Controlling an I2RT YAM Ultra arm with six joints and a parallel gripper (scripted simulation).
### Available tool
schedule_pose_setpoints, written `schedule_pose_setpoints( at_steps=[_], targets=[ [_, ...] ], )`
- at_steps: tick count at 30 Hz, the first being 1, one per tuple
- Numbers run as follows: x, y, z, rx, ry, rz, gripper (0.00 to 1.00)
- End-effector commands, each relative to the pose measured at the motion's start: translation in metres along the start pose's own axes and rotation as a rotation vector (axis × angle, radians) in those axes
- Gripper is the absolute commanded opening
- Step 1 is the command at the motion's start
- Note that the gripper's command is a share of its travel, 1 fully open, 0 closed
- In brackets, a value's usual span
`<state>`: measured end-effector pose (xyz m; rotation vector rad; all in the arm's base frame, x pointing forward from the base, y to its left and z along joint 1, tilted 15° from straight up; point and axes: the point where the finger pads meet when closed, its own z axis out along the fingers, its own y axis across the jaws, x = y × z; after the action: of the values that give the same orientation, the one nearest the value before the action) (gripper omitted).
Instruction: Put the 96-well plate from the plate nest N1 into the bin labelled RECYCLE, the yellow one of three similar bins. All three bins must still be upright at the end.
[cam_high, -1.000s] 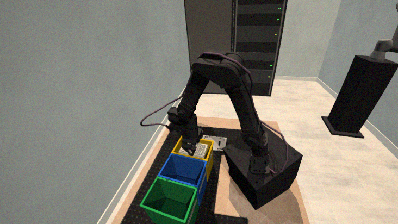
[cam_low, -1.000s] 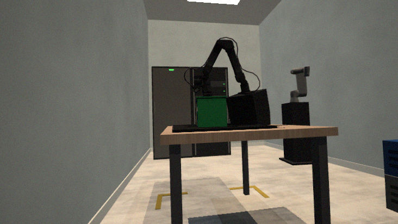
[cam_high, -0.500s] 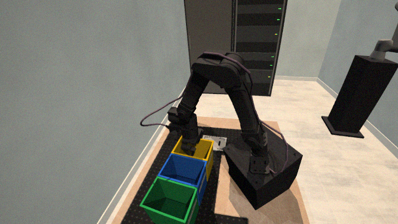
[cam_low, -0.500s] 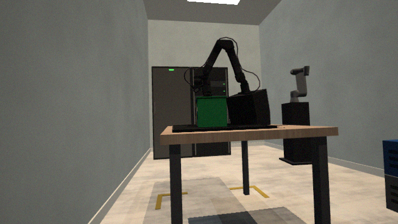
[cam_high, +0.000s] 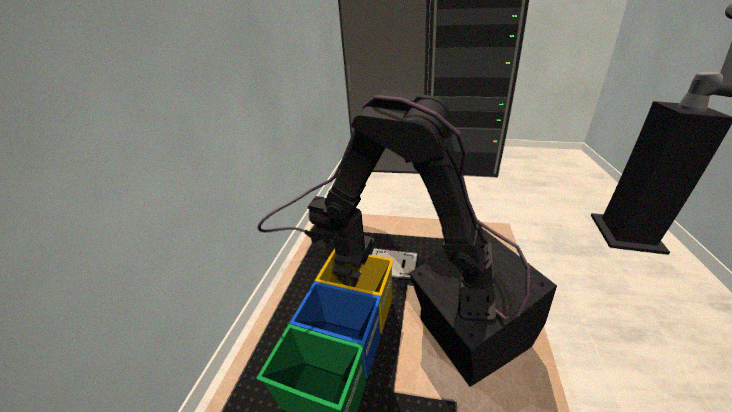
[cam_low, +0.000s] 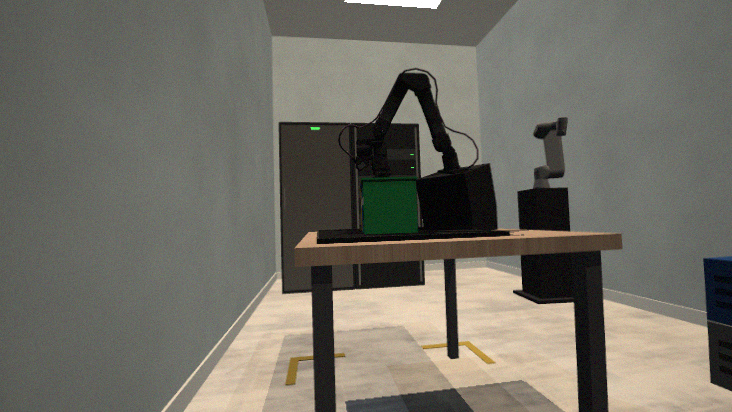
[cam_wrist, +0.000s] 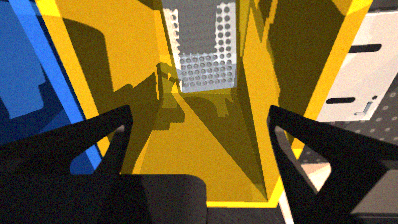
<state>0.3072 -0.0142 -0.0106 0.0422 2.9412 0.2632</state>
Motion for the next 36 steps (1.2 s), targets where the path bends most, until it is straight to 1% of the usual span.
schedule_pose_setpoints(
  at_steps=[1,35,36],
  targets=[
    [-0.0129,-0.0049,-0.0063,0.009,-0.026,0.003,0.99],
    [-0.0129,-0.0049,-0.0063,0.009,-0.026,0.003,0.99],
    [-0.0129,-0.0049,-0.0063,0.009,-0.026,0.003,0.82]
  ],
)
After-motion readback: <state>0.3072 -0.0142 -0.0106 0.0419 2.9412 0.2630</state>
